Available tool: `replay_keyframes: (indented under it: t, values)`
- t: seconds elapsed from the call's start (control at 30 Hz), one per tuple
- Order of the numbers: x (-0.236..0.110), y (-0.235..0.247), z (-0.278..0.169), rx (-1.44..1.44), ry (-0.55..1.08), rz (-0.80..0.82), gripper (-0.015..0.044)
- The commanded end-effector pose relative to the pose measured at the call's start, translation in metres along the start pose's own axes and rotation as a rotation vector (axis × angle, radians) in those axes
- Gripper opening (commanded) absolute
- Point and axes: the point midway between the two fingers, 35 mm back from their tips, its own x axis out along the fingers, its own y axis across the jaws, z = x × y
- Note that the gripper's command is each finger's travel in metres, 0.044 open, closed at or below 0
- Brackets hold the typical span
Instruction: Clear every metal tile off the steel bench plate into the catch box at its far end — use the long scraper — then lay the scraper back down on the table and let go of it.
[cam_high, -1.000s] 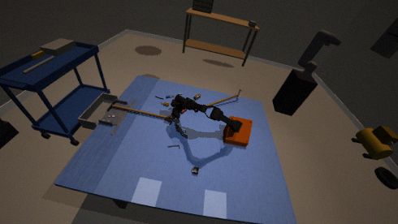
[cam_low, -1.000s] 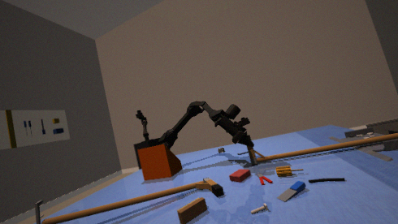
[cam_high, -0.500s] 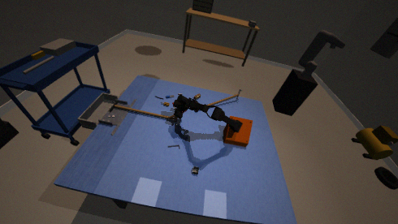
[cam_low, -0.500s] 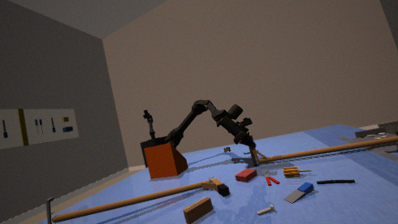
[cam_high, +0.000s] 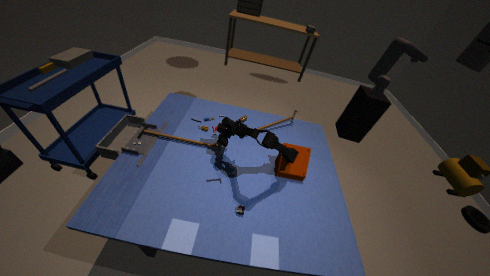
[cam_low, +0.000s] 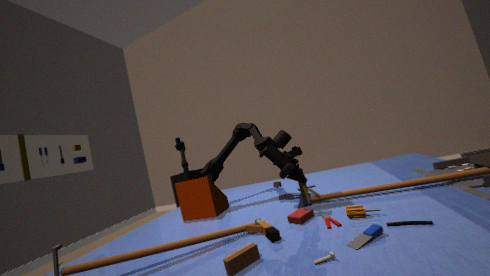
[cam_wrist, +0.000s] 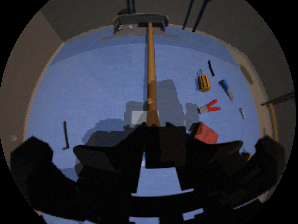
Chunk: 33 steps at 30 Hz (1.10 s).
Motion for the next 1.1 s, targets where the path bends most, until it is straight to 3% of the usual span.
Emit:
replay_keyframes:
  t: [0.0, 1.07]
  values:
    - [-0.008, -0.004, -0.001, 0.004, -0.012, -0.004, 0.0000]
    - [-0.039, -0.010, -0.040, 0.004, -0.013, -0.007, 0.0000]
